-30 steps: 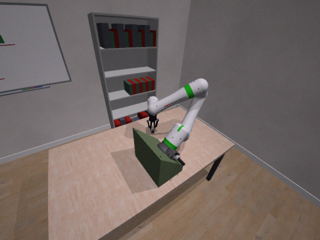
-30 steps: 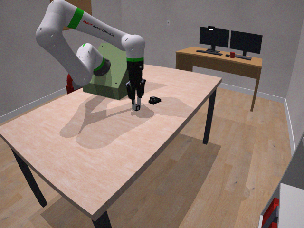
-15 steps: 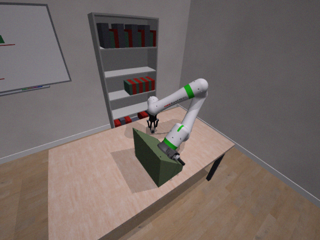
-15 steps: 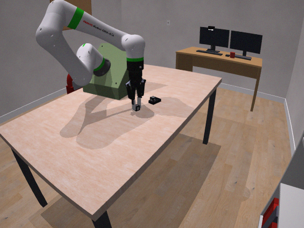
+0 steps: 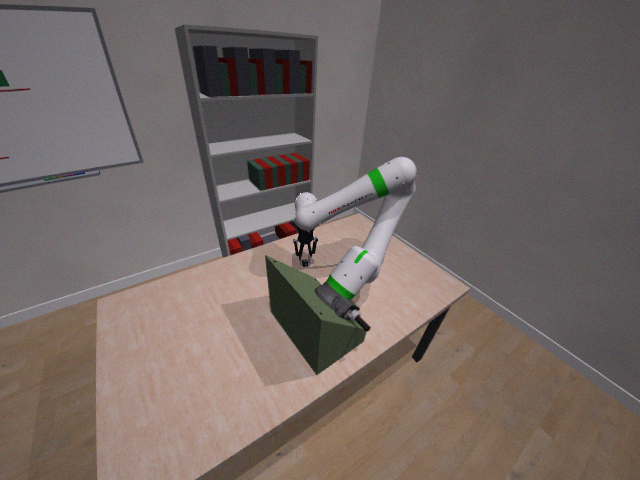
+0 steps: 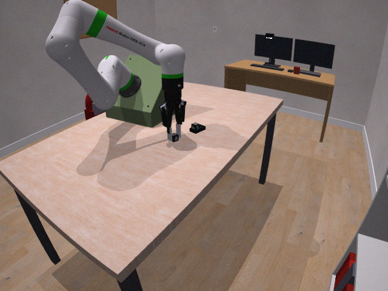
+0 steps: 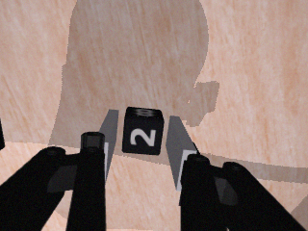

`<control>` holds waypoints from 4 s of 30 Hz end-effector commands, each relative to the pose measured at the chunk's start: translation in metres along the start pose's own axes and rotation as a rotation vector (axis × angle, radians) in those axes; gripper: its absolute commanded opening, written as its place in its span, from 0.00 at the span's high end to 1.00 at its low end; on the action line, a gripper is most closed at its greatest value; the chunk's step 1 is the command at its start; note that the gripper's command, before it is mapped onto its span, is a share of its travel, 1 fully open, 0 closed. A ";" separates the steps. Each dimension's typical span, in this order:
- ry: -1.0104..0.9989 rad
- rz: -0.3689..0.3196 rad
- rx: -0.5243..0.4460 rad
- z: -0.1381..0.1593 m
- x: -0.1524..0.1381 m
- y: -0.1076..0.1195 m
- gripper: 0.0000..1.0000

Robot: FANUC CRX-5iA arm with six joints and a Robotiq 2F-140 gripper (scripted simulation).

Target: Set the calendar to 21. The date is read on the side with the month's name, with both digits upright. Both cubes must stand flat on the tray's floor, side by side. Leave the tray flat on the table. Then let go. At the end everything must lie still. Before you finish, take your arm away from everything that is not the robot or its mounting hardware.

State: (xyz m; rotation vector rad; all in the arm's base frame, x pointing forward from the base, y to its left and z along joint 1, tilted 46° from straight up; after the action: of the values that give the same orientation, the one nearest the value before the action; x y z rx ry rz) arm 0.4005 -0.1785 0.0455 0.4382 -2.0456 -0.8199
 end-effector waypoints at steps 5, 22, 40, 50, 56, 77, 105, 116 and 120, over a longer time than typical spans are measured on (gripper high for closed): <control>0.000 0.000 0.000 0.000 0.000 0.001 0.72; 0.000 0.000 0.000 0.000 0.000 0.059 0.72; 0.000 0.000 0.000 0.000 0.000 0.090 0.00; 0.000 0.000 0.000 0.000 0.000 0.090 0.00; 0.000 0.000 0.000 0.000 0.000 0.090 0.00; -0.578 0.000 0.000 0.000 0.000 0.086 0.00; -1.462 0.000 0.000 0.000 0.000 0.081 0.00; -1.571 0.000 0.000 0.000 0.000 0.080 0.72; -1.571 0.000 0.000 0.000 0.000 0.080 0.72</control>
State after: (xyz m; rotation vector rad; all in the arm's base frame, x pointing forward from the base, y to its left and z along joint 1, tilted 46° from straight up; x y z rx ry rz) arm 0.4001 -0.1212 0.1013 -0.4174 -3.4083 -1.3732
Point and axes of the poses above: the point where the finger pads meet when closed, its own y axis back along the fingers, its own x axis across the jaws, z = x × y, the point moved 4 cm from there along y, back along the fingers, and after that the axes turned 13 degrees about -y, right-handed, at the moved point
